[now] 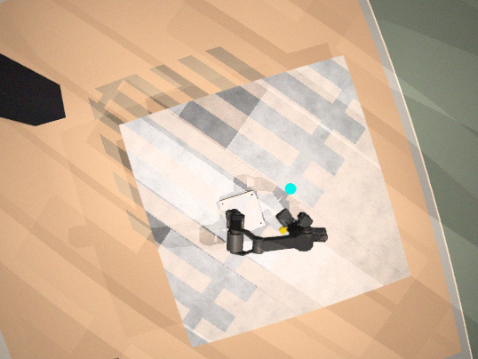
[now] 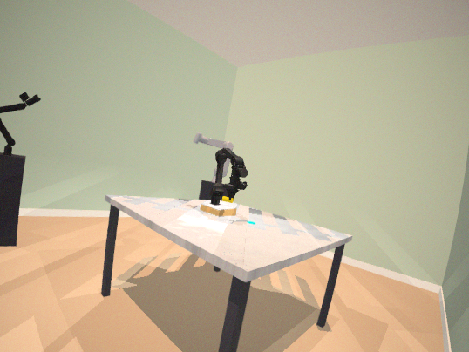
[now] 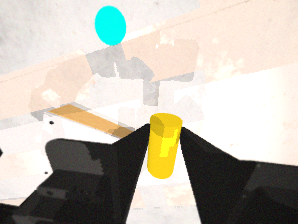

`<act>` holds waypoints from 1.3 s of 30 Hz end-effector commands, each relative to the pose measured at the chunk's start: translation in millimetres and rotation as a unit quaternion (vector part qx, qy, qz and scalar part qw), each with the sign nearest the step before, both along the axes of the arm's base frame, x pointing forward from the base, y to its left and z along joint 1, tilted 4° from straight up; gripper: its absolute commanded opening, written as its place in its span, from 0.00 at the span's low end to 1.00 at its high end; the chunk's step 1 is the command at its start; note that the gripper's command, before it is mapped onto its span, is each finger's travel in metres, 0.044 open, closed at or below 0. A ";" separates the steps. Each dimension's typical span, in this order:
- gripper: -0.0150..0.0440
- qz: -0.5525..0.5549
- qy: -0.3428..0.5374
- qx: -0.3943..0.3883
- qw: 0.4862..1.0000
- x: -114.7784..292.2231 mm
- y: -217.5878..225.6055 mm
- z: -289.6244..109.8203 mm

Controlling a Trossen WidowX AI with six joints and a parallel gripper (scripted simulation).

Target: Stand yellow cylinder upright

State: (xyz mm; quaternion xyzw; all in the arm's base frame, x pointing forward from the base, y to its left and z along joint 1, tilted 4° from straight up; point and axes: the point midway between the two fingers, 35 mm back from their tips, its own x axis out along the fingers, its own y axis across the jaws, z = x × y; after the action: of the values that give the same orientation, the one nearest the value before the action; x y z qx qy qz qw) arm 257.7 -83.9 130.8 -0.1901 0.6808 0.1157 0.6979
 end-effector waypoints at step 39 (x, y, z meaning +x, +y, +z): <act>0.43 0.268 0.023 -0.003 0.963 58.7 94.7 4.6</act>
State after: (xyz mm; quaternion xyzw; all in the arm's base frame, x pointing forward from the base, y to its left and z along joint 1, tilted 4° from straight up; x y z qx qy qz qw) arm 312.5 3.7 133.8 -0.3532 0.6287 0.2889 0.6298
